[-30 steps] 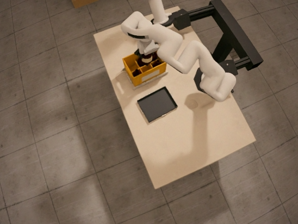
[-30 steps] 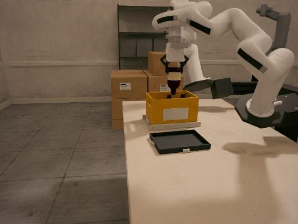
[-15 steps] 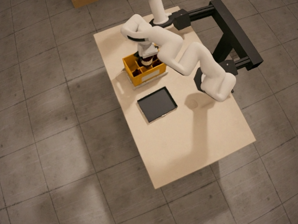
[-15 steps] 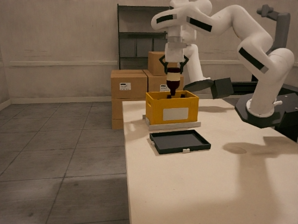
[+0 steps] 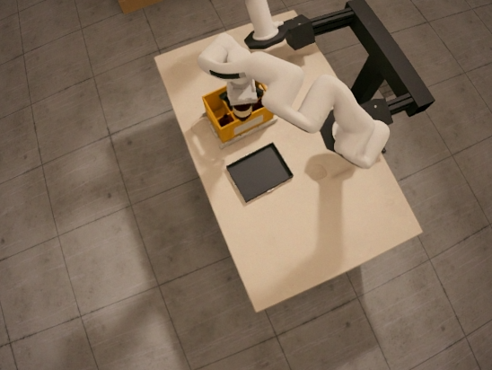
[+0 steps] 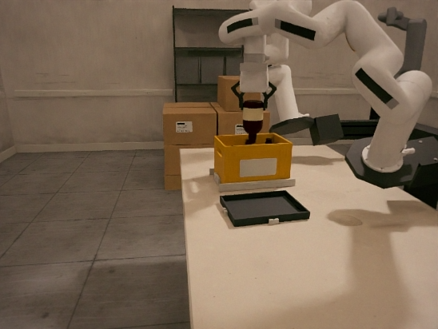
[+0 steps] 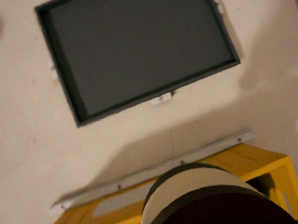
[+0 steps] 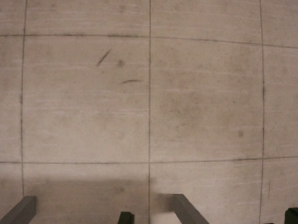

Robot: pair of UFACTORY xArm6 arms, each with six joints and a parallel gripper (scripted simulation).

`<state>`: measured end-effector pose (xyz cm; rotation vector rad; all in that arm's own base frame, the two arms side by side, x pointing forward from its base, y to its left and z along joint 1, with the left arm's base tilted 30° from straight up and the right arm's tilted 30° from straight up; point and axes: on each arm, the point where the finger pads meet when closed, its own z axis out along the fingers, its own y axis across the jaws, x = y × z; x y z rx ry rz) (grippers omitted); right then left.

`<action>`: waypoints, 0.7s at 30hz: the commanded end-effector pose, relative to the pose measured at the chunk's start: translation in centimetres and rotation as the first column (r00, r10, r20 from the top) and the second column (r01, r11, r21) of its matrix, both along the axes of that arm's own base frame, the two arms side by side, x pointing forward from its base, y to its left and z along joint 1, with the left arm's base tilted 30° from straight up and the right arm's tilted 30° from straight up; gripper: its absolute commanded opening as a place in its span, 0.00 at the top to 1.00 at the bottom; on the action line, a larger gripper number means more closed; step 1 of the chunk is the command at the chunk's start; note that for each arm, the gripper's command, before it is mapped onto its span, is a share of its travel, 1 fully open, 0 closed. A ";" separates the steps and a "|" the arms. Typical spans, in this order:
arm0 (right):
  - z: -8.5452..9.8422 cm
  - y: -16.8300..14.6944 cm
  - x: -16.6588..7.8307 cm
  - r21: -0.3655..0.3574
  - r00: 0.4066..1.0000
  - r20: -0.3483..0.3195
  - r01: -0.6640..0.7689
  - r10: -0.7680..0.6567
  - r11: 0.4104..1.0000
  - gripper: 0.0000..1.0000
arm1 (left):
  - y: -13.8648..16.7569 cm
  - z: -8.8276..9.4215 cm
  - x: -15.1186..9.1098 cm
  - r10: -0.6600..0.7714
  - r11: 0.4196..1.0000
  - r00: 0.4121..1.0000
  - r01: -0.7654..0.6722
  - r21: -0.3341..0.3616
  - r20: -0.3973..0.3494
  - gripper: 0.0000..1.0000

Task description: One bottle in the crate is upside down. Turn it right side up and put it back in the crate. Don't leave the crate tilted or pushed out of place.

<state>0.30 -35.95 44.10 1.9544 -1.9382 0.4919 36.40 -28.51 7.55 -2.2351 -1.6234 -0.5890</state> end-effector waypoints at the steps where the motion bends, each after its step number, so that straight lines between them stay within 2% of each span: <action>1: 0.2 0.0 0.0 -0.004 1.000 0.000 0.000 0.000 1.000 0.00 | 1.5 1.2 0.9 -0.102 0.995 0.993 0.103 0.004 -0.052 0.24; 4: 0.2 0.0 0.0 -0.004 1.000 0.000 0.000 0.000 1.000 0.00 | 1.8 1.3 1.0 -0.129 0.992 0.989 0.129 0.007 -0.067 0.24; 9: 0.2 0.0 0.0 -0.004 1.000 0.000 0.000 0.000 1.000 0.00 | 3.8 2.6 2.0 -0.239 0.970 0.962 0.243 0.014 -0.131 0.24; 19: 0.2 0.0 0.0 -0.004 1.000 0.000 0.000 0.000 1.000 0.00 | 7.7 5.0 3.9 -0.457 0.880 0.848 0.475 0.005 -0.268 0.24; 21: 0.2 0.0 0.0 -0.004 1.000 0.000 0.000 0.000 1.000 0.00 | 7.7 5.0 3.9 -0.457 0.880 0.848 0.475 0.005 -0.268 0.24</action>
